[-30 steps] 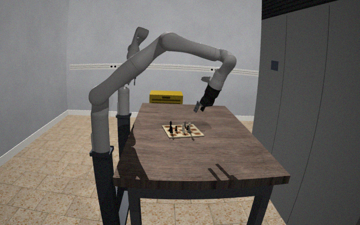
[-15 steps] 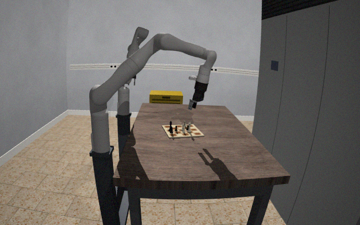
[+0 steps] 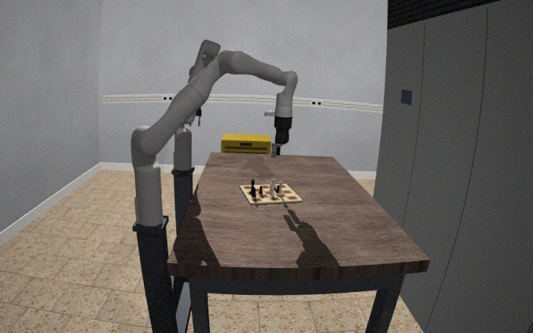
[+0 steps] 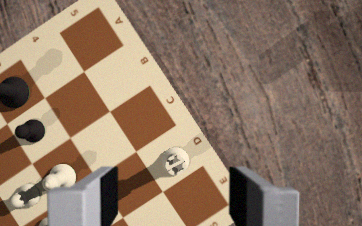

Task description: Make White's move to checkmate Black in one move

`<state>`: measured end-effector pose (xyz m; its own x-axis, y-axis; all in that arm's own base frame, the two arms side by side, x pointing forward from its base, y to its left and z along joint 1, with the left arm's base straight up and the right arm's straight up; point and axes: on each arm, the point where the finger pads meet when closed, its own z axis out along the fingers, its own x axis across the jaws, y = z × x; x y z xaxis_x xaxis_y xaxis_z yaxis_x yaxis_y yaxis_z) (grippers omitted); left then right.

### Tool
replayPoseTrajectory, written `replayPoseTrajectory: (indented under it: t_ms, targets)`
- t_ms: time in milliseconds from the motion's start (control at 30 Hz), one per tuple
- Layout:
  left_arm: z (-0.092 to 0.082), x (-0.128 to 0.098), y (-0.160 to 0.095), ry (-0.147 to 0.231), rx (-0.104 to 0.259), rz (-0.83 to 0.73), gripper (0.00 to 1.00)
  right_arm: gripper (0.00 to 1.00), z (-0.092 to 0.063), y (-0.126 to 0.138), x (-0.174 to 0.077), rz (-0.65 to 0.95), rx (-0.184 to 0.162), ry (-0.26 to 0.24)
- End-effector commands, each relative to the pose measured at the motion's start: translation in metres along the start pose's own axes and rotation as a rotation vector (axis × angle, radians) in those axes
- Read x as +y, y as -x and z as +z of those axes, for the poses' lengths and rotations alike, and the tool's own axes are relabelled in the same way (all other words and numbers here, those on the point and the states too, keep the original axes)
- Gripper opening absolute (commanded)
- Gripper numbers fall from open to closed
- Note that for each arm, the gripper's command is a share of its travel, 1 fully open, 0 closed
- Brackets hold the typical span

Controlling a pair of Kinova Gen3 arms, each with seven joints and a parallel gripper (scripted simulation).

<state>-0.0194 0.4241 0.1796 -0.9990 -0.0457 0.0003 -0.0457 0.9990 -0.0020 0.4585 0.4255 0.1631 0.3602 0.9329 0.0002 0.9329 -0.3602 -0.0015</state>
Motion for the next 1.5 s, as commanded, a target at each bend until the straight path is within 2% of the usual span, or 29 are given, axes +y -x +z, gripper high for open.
replayPoseTrajectory:
  t_ms: [0,800,1133,1467]
  targets:
    - [-0.001,0.0,0.0,0.002,0.0,0.0,1.0,1.0,-0.002,-0.001,0.0,-0.001,0.003,0.003]
    - [-0.001,0.0,0.0,0.002,0.0,0.0,1.0,1.0,0.0,0.0,-0.001,-0.045,0.002,0.003]
    - [-0.001,0.0,0.0,0.002,0.0,0.0,1.0,1.0,0.005,0.001,-0.003,-0.188,-0.001,0.003]
    - [-0.001,0.0,0.0,0.002,0.0,0.0,1.0,1.0,0.015,0.004,-0.005,-0.509,-0.005,0.002]
